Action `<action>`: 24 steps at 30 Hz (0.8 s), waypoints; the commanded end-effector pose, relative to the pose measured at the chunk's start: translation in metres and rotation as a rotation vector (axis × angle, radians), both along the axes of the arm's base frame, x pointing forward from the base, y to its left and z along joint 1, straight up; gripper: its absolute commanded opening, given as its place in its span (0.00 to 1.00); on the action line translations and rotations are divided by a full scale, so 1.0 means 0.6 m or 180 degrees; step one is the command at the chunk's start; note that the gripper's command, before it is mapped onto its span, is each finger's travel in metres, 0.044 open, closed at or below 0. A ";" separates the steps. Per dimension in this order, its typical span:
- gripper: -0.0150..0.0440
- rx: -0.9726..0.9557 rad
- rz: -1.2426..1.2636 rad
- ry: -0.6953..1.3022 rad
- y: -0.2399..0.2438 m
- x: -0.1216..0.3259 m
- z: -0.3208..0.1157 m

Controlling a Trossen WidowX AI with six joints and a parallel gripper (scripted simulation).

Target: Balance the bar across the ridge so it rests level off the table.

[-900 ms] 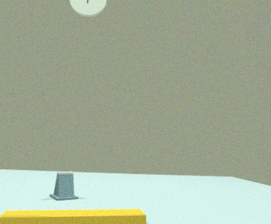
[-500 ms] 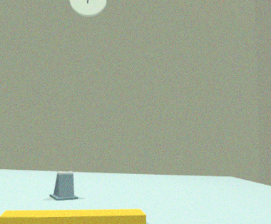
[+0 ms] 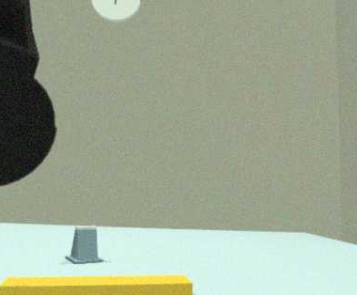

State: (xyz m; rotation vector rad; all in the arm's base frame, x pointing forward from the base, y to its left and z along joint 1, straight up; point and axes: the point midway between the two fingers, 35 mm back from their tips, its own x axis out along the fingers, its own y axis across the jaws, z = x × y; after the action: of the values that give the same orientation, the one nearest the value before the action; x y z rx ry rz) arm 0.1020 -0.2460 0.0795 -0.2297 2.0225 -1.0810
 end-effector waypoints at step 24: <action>0.79 0.1637 0.1287 -0.1310 0.180 0.283 0.020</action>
State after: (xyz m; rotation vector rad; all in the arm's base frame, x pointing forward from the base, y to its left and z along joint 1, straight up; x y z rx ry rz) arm 0.2594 -0.1527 0.0880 -0.1280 1.7349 -0.3858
